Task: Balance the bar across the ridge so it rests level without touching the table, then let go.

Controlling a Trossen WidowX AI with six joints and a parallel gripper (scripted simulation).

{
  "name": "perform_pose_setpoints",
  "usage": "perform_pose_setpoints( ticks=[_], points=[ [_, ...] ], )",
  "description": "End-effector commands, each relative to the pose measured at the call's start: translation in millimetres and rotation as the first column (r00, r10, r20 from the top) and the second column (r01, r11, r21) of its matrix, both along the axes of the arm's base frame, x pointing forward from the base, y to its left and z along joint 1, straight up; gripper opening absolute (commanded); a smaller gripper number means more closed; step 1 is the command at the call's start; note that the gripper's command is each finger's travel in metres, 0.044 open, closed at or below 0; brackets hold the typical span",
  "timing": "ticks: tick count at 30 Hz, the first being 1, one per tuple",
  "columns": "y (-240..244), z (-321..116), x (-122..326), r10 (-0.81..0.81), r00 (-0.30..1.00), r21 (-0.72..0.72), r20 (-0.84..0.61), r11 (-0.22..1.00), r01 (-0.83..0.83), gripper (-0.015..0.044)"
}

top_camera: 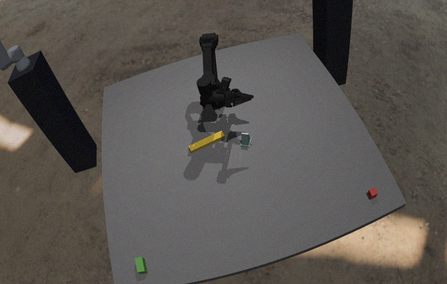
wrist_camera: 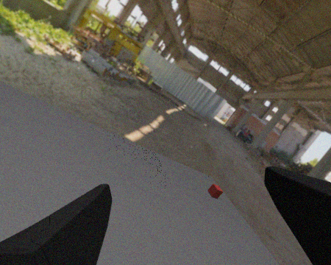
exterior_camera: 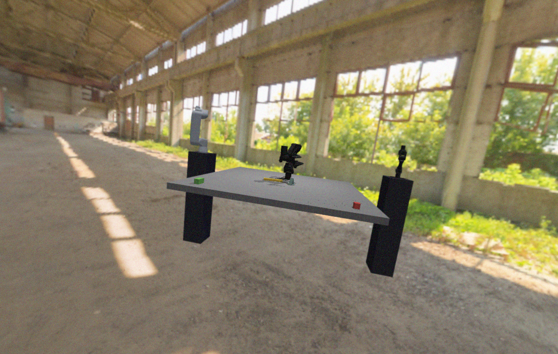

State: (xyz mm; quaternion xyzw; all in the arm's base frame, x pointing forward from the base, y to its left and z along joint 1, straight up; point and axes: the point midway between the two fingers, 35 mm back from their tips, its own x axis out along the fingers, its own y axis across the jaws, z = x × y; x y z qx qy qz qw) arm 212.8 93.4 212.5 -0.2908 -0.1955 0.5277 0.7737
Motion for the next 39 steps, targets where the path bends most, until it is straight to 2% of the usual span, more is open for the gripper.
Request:
perform_pose_setpoints(
  ticks=[1, 3, 4, 11, 16, 22, 30, 39],
  points=[
    [-0.3, 0.0, 0.9, -0.004, 1.000, 0.003, -0.008, 1.000, 0.004, 0.0374],
    [-3.2, 0.0, 7.9, -0.037, 0.997, 0.023, -0.075, 0.999, 0.039, 0.0321],
    [-5.5, -0.2, 13.1, -0.061, 0.990, 0.036, -0.125, 0.997, 0.066, 0.0315],
    [-23.0, -6.5, 45.8, -0.198, 0.863, 0.094, -0.464, 0.958, 0.270, 0.0315],
    [-36.9, -15.7, 64.4, -0.255, 0.691, 0.090, -0.676, 0.902, 0.422, 0.0315],
    [-54.6, -30.5, 80.4, -0.275, 0.422, 0.032, -0.864, 0.806, 0.591, 0.0315],
    [-79.0, -53.6, 89.7, -0.221, 0.019, -0.129, -0.975, 0.638, 0.759, 0.0315],
    [-106.0, -78.7, 83.0, -0.071, -0.393, -0.385, -0.917, 0.413, 0.825, 0.0315]
  ],
)
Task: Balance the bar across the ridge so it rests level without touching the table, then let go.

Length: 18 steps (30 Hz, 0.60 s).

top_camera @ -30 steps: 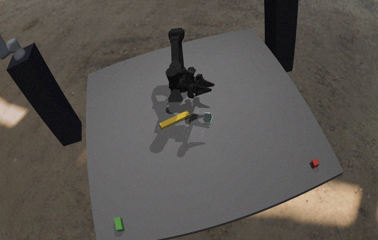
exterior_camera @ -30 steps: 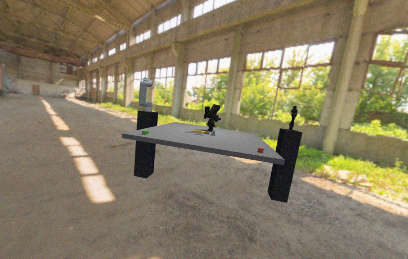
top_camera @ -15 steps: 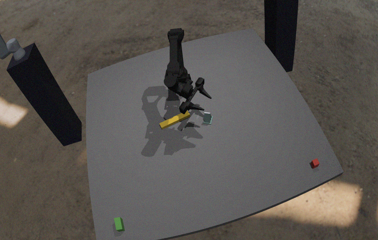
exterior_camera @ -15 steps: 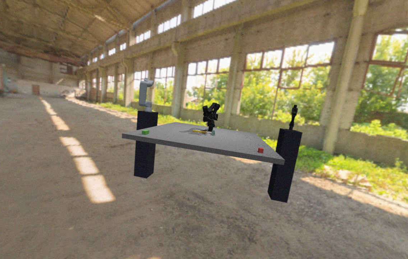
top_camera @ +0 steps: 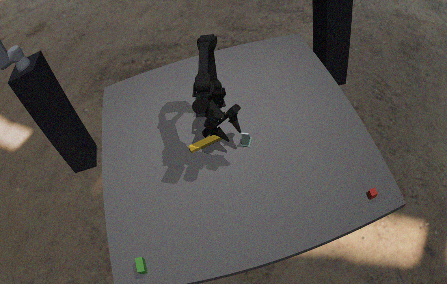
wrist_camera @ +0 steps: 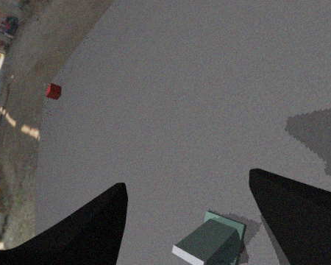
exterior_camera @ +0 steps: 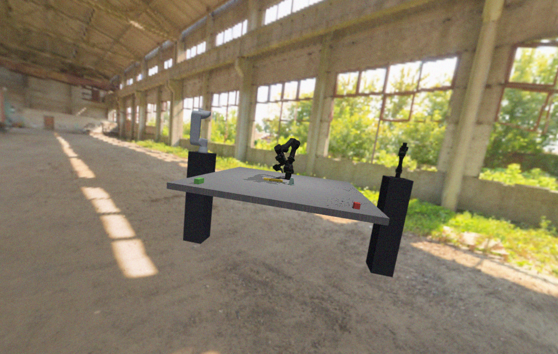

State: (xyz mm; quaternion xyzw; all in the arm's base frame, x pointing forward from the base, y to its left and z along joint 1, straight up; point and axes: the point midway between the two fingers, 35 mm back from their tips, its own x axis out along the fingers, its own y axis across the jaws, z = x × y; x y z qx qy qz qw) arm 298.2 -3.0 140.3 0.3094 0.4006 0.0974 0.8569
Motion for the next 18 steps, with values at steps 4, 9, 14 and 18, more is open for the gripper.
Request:
perform_pose_setpoints(
  ticks=[4, 9, 14, 18],
  points=[
    [-21.3, -15.7, -10.6, -0.236, 0.931, 0.011, -0.277, 0.969, 0.248, 0.0315],
    [-35.4, -24.4, -25.0, -0.389, 0.806, -0.043, -0.446, 0.909, 0.415, 0.0315],
    [-49.0, -29.1, -43.0, -0.524, 0.632, -0.142, -0.571, 0.821, 0.553, 0.0315],
    [-59.4, -29.5, -59.3, -0.617, 0.471, -0.246, -0.631, 0.734, 0.633, 0.0315]
  ],
)
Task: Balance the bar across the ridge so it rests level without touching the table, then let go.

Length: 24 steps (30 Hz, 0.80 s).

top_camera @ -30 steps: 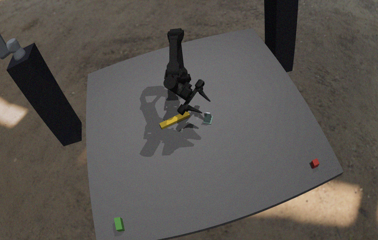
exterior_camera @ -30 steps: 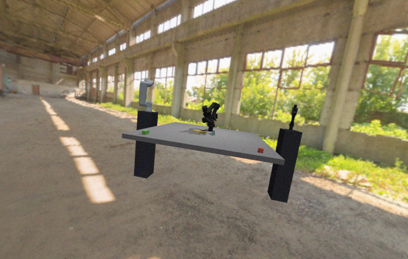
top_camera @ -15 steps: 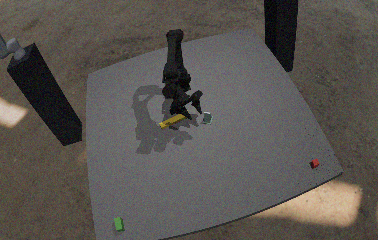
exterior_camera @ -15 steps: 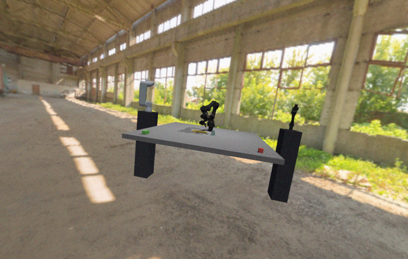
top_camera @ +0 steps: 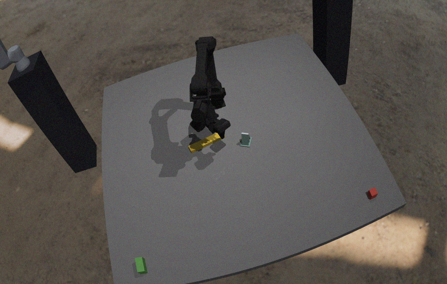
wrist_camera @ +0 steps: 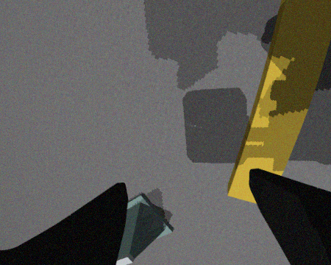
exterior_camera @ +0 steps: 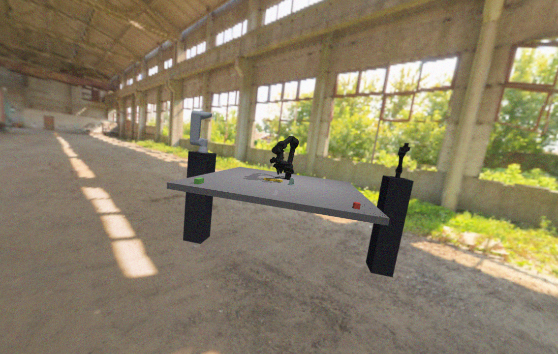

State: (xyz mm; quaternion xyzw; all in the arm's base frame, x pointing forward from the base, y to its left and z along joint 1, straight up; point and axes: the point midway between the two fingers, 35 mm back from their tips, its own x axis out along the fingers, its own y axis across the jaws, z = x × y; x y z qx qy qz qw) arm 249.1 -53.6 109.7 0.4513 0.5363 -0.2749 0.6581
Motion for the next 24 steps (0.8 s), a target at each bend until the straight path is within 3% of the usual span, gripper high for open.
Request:
perform_pose_setpoints(
  ticks=[1, 6, 14, 24],
  points=[
    [-11.3, 1.4, -14.5, -0.138, 0.982, -0.042, -0.129, 0.990, 0.133, 0.0315],
    [-22.3, 5.4, -33.4, -0.281, 0.926, -0.120, -0.252, 0.959, 0.258, 0.0315],
    [-22.8, 2.2, -33.8, -0.286, 0.923, -0.124, -0.256, 0.957, 0.262, 0.0315],
    [-23.0, -39.5, -33.5, -0.286, 0.923, -0.124, -0.256, 0.957, 0.262, 0.0315]
  ],
)
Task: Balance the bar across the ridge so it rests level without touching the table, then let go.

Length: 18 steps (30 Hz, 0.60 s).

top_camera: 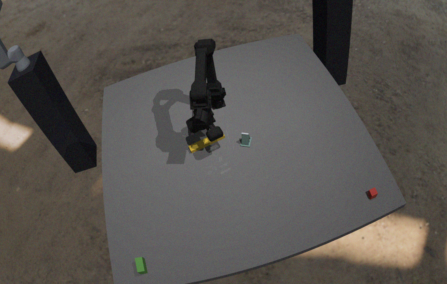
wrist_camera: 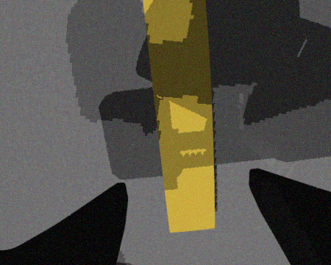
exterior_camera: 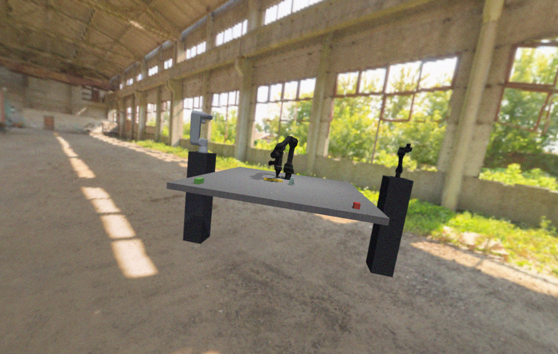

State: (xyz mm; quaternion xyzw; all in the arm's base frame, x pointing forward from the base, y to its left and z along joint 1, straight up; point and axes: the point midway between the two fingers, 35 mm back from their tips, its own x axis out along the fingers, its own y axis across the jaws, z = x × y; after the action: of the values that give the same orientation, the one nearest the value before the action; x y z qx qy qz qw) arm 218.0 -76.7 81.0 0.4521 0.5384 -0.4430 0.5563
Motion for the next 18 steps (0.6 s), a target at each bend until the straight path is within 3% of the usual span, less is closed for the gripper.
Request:
perform_pose_setpoints(
  ticks=[1, 18],
  points=[
    [0.2, -10.8, -2.3, -0.004, 1.000, 0.000, -0.010, 1.000, 0.004, 0.0315],
    [0.0, -30.9, -1.8, -0.004, 1.000, 0.000, -0.010, 1.000, 0.004, 0.0315]
  ],
)
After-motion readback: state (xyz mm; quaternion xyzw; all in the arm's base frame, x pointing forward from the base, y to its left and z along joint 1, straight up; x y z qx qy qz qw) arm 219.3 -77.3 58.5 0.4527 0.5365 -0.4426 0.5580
